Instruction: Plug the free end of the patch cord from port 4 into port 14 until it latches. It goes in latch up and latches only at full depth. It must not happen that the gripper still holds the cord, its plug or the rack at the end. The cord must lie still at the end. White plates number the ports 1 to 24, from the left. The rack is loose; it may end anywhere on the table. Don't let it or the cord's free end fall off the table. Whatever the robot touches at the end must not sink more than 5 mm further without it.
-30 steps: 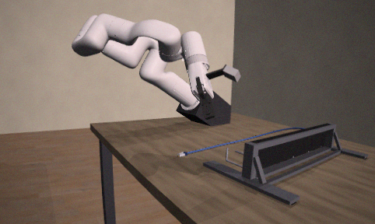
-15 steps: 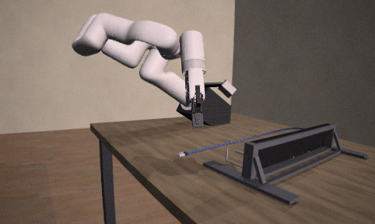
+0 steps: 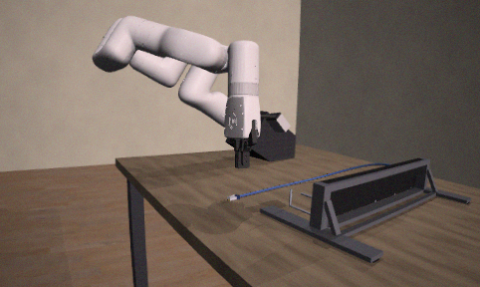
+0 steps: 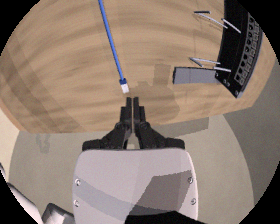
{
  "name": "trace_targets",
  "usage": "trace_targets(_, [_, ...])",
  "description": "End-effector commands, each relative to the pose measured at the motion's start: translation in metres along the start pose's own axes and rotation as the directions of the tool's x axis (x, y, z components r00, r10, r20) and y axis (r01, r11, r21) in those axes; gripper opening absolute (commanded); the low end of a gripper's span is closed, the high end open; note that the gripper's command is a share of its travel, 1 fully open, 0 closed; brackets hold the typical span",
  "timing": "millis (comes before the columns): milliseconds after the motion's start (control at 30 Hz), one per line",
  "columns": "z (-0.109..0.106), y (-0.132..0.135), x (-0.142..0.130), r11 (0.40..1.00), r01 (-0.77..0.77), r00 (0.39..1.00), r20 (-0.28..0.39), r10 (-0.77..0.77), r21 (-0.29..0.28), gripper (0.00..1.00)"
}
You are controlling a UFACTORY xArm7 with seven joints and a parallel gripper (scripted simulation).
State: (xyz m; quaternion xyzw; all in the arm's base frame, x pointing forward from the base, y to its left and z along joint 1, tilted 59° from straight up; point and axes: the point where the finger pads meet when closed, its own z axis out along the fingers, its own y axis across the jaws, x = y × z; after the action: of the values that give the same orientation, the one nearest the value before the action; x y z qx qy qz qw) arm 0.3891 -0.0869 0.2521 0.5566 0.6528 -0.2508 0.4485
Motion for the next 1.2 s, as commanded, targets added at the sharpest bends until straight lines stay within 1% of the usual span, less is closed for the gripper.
trace_targets(0, [0.0009,-0.0062,-0.0011,0.993,0.104,0.994,-0.024,-0.102,0.056,0.0])
trace_targets(167, [0.0018,-0.0109,-0.0011,0.983,0.163,0.986,-0.043,-0.16,0.083,0.0])
trace_targets(267, [0.0019,-0.012,-0.0011,0.98,0.178,0.984,-0.049,-0.174,0.089,0.0])
trace_targets(1167, [0.002,-0.0122,-0.0011,0.98,0.18,0.983,-0.049,-0.176,0.09,0.0])
